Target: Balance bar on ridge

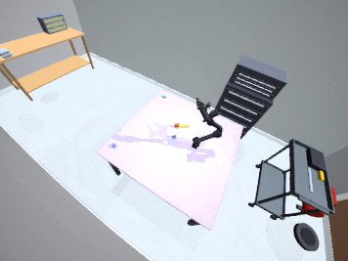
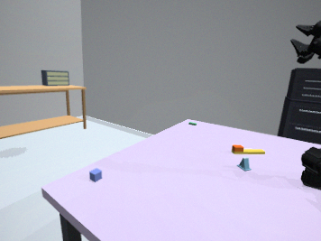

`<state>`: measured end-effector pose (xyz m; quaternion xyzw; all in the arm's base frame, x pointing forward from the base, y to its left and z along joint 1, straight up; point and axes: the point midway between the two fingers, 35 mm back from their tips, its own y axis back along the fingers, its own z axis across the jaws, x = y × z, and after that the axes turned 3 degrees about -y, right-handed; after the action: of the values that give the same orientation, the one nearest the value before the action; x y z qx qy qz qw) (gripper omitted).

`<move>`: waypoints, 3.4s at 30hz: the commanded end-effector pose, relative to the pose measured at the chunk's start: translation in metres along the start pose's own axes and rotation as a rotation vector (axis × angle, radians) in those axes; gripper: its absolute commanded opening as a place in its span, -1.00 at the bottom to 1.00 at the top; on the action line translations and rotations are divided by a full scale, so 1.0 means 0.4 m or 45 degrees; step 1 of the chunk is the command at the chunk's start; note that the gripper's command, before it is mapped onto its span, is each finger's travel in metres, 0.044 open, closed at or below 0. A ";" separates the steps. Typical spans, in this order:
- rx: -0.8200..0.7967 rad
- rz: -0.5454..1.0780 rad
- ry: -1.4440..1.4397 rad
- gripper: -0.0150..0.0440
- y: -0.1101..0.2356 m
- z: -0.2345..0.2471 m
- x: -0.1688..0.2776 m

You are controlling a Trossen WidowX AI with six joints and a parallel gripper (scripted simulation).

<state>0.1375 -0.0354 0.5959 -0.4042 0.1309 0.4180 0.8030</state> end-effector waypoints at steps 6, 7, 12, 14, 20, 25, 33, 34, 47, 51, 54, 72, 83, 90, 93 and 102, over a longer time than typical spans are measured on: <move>0.047 0.131 0.068 0.58 -0.053 -0.008 0.130; 0.057 0.149 0.075 0.58 -0.060 -0.012 0.147; 0.122 0.238 0.110 0.58 -0.091 -0.045 0.227; 0.154 0.274 0.122 0.58 -0.102 -0.064 0.258; 0.270 0.383 0.140 0.58 -0.131 -0.133 0.347; 0.406 0.485 0.112 0.58 -0.149 -0.210 0.422; 0.671 0.612 0.058 0.58 -0.153 -0.356 0.514; 0.707 0.624 0.052 0.58 -0.152 -0.375 0.522; 1.193 0.720 -0.076 0.58 -0.097 -0.615 0.594; 1.367 0.727 -0.160 0.58 -0.067 -0.684 0.610; 1.519 0.720 -0.241 0.58 -0.038 -0.739 0.621; 2.503 0.390 -0.779 0.58 0.196 -0.977 0.622; 2.807 0.184 -0.944 0.58 0.271 -1.012 0.610; 2.806 0.184 -0.945 0.58 0.306 -1.065 0.653; 2.806 0.184 -0.944 0.58 0.336 -1.101 0.684; 2.807 0.184 -0.944 0.58 0.366 -1.132 0.711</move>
<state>0.2567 -0.1708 0.0746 0.6673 0.2068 0.2158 0.6822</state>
